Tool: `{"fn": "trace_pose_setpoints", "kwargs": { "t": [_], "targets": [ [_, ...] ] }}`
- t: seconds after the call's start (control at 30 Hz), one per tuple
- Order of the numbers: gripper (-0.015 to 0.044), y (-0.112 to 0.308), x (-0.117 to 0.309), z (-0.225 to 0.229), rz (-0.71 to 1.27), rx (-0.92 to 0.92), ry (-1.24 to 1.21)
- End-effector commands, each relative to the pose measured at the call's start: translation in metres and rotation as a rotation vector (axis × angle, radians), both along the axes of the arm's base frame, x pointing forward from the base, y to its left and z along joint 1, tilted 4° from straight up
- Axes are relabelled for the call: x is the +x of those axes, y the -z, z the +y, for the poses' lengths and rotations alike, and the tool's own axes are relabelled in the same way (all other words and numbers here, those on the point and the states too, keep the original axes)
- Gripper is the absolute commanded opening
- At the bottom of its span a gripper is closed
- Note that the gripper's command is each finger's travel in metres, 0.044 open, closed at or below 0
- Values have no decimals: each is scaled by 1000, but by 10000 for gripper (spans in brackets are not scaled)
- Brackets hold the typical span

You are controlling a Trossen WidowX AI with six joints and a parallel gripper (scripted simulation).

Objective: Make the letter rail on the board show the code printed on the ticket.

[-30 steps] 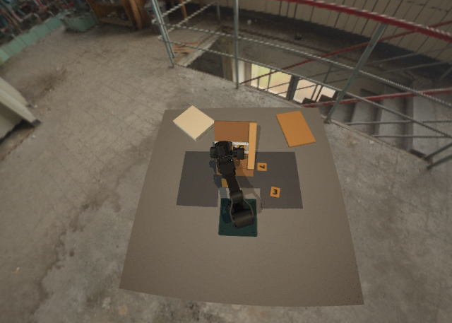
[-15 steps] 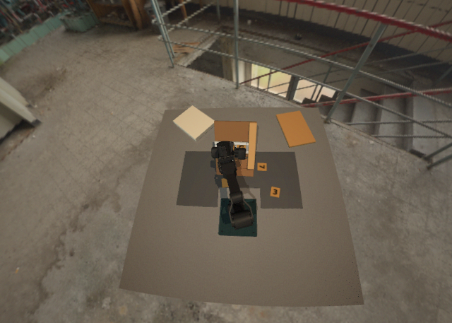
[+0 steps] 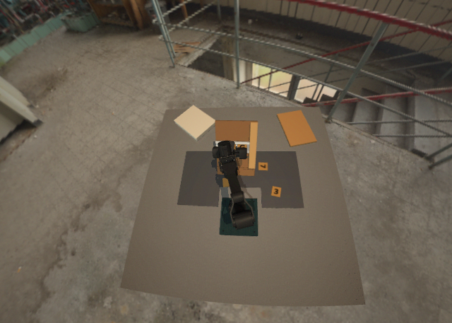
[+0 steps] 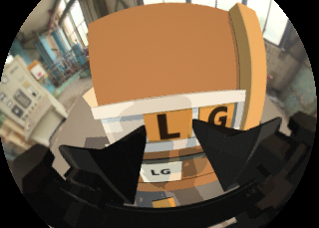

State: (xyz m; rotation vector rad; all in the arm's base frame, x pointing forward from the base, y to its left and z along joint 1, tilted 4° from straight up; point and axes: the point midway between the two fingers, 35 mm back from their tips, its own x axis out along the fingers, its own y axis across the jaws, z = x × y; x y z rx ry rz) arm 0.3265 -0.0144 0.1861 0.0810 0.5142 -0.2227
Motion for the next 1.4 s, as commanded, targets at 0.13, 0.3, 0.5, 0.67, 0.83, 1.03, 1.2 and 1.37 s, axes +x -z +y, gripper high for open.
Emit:
{"fn": "trace_pose_setpoints", "kwargs": {
  "t": [0.13,0.3,0.5,0.67,0.83,1.03,1.2,1.37],
  "targets": [
    [295,-4,-7,1,0,-1,-1],
    [295,-7,-12,2,1,-1,-1],
    [295,-8,-14,3,1,-1,-1],
    [295,-9,-16,4,1,-1,-1],
    [295,-10,-18,5,1,-1,-1],
    [295,-11,-20,6,1,0,-1],
    [295,-13,-23,7,2,0,-1],
    [295,-14,-25,7,2,0,-1]
  ]
}}
